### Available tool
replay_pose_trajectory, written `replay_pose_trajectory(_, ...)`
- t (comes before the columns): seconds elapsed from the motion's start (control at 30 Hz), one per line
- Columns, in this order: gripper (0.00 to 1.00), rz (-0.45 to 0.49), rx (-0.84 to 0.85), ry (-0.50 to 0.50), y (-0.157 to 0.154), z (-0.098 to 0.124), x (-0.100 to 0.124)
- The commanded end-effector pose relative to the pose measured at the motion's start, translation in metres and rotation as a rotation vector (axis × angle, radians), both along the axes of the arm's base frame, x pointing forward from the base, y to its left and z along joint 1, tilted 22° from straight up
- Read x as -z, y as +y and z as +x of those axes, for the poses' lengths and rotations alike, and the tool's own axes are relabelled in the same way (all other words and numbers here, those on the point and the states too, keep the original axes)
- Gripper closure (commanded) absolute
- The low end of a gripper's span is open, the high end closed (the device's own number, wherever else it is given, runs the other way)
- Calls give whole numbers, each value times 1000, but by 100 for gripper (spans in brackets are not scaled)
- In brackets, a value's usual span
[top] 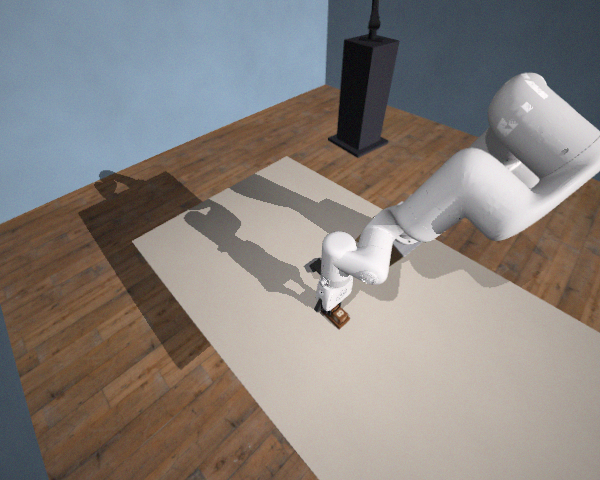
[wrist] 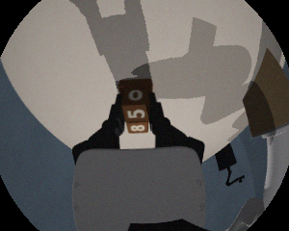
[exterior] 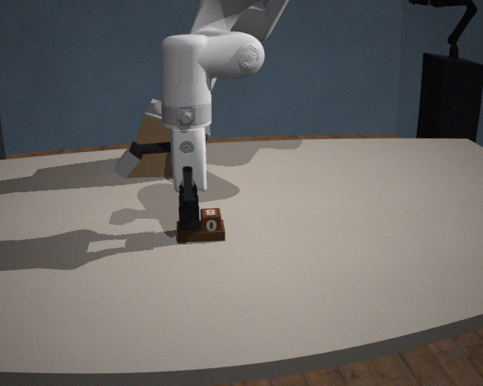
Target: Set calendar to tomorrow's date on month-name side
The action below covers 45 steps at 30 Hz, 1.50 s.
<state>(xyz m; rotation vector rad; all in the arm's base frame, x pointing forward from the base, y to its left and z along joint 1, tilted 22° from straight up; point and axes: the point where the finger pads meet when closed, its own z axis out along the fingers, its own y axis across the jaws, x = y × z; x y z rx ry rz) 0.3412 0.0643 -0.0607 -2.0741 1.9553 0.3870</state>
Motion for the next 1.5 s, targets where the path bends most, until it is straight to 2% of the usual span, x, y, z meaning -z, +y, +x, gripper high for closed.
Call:
replay_pose_trajectory(0.0,71,0,1,-3,-4,1,-10)
replay_pose_trajectory(0.4,71,0,1,-3,-33,2,-83)
replay_pose_trajectory(0.6,71,0,1,-3,-36,2,-90)
replay_pose_trajectory(1.07,71,0,25,6,-36,6,-91)
replay_pose_trajectory(1.2,71,-1,119,43,-34,19,-92)
replay_pose_trajectory(1.47,71,-2,409,159,-30,57,-95)
